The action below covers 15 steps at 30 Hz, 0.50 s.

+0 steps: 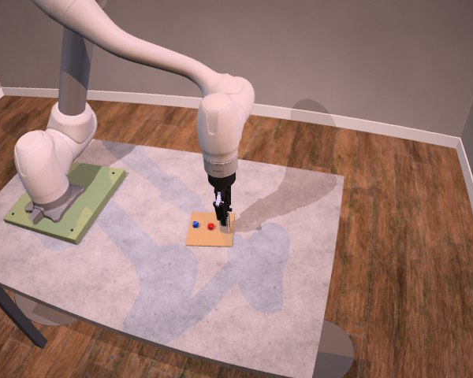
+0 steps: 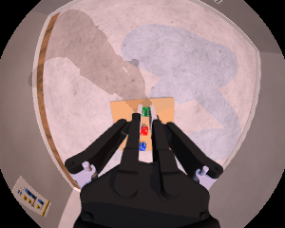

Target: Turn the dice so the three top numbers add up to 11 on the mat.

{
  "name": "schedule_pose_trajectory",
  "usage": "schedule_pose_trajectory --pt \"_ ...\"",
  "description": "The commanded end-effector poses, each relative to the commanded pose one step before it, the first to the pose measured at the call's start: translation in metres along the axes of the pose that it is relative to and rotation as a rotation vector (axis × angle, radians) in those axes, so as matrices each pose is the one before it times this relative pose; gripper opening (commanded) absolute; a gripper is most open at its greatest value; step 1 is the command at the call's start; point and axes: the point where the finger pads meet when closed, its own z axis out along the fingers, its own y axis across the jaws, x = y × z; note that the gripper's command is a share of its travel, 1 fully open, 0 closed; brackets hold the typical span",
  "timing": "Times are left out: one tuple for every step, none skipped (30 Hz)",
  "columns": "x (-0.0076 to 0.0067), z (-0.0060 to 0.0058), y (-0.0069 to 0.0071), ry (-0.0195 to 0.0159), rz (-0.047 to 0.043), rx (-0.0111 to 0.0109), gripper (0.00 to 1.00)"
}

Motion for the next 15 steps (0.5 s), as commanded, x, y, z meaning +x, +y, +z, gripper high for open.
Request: schedule_pose_trajectory --pt "0.00197 0.00067 -0.00206 0.00264 0.00016 -0.00159 0.07" --pt "0.00006 0.0 0.0 0.0 0.0 0.0 0.07" --pt "0.00008 0.0 0.0 0.0 0.00001 0.0 0.07" --pt "0.0 0.0 0.0 0.0 0.0 0.0 0.07" --pt "0.0 0.0 0.0 0.0 0.0 0.0 0.07" --pt "0.0001 0.0 0.0 0.0 0.00001 0.0 0.07" --pt "0.00012 0.0 0.0 0.0 0.00001 0.0 0.07" --pt "0.00014 0.0 0.00001 0.0 0.00001 0.0 0.07" --pt "0.00014 0.0 0.00001 0.0 0.00001 0.0 0.07" --pt "0.00014 0.0 0.00001 0.0 0.00001 0.0 0.07" --pt "0.00014 0.0 0.00001 0.0 0.00001 0.0 0.07" --pt "0.00012 0.0 0.0 0.0 0.00001 0.0 0.07" --pt "0.0001 0.0 0.0 0.0 0.00001 0.0 0.07" --pt "0.00008 0.0 0.0 0.0 0.00001 0.0 0.07" --pt "0.00006 0.0 0.0 0.0 0.0 0.0 0.07"
